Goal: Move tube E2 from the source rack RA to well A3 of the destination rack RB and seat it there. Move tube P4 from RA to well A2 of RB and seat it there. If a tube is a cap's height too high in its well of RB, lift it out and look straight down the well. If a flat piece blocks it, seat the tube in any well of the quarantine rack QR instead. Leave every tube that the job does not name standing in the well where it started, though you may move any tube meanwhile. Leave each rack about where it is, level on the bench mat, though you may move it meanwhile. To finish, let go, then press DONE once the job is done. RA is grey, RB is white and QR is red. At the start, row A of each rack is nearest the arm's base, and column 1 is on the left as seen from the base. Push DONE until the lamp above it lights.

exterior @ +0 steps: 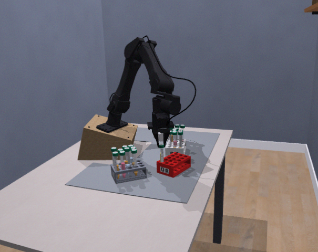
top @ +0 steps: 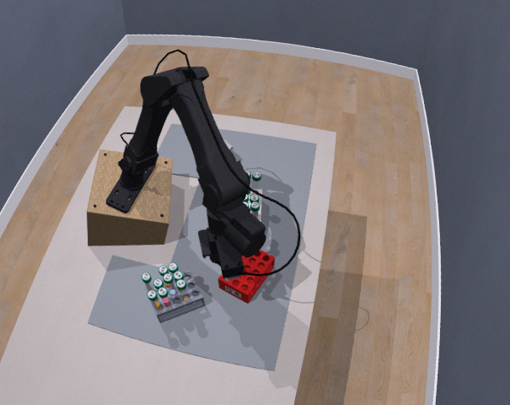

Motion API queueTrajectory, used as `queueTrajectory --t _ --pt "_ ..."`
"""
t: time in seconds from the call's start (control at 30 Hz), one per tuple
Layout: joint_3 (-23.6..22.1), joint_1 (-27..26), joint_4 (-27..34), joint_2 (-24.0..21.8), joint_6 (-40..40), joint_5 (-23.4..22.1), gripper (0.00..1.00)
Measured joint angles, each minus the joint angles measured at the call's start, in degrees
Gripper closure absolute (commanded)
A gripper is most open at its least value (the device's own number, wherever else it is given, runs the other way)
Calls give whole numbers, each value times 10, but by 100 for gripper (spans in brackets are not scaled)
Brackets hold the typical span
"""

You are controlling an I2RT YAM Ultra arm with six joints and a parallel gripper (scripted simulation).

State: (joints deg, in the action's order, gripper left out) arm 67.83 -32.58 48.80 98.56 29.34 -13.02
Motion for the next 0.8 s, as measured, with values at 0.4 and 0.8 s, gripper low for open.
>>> queueTrajectory --t 0.4,0.8 --pt "0 0 0 0 0 0 76" --pt "0 2 -6 0 0 0 70"
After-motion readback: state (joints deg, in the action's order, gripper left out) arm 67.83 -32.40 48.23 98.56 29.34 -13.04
